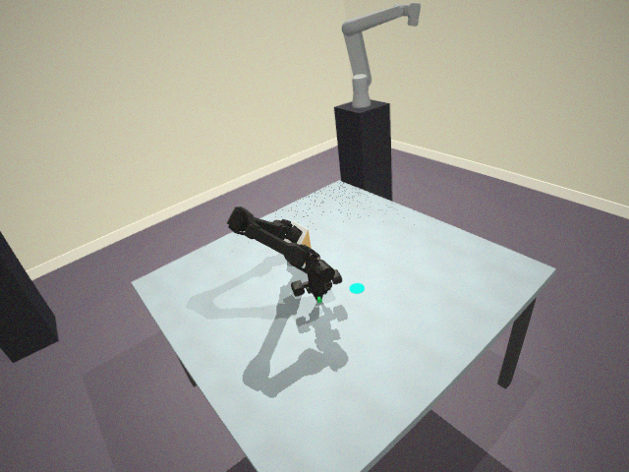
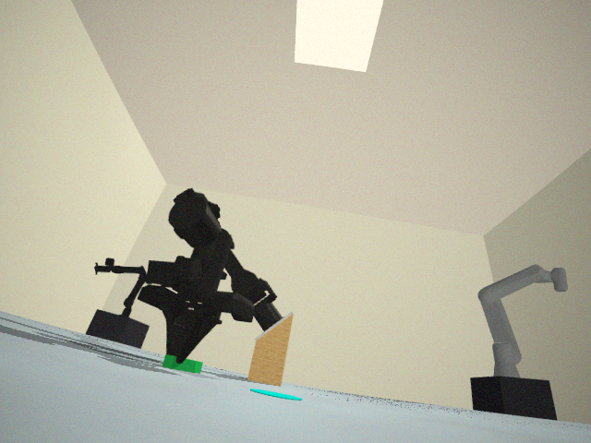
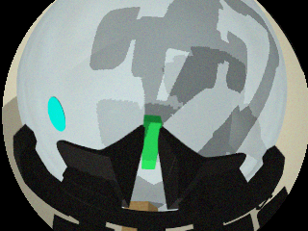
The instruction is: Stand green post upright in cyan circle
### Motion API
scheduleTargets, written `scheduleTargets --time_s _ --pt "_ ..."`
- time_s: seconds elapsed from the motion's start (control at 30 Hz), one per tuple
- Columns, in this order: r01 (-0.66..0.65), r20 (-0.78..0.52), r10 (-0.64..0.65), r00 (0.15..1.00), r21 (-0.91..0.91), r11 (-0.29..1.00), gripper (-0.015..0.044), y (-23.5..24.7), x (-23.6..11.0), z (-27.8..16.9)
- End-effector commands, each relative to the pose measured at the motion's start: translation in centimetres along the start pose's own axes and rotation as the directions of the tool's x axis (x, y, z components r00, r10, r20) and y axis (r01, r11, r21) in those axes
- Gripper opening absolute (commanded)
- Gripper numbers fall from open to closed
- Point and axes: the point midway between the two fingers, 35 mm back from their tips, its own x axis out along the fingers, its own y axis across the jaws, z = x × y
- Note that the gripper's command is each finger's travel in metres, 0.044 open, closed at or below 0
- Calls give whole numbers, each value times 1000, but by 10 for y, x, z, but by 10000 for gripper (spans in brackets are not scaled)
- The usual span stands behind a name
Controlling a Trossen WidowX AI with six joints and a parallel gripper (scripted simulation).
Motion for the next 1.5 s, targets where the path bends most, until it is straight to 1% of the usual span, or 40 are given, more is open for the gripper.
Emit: scheduleTargets --time_s 0.0,0.27,1.27,1.47 --pt "5 1 -5 1000 -6 1000 23 -1 1 0" --pt "-2 -1 2 1000 -6 1000 23 3 -18 3" --pt "-1 -1 1 1000 -7 1000 23 2 -112 1" --pt "0 -1 0 1000 -27 1000 23 3 -117 1"
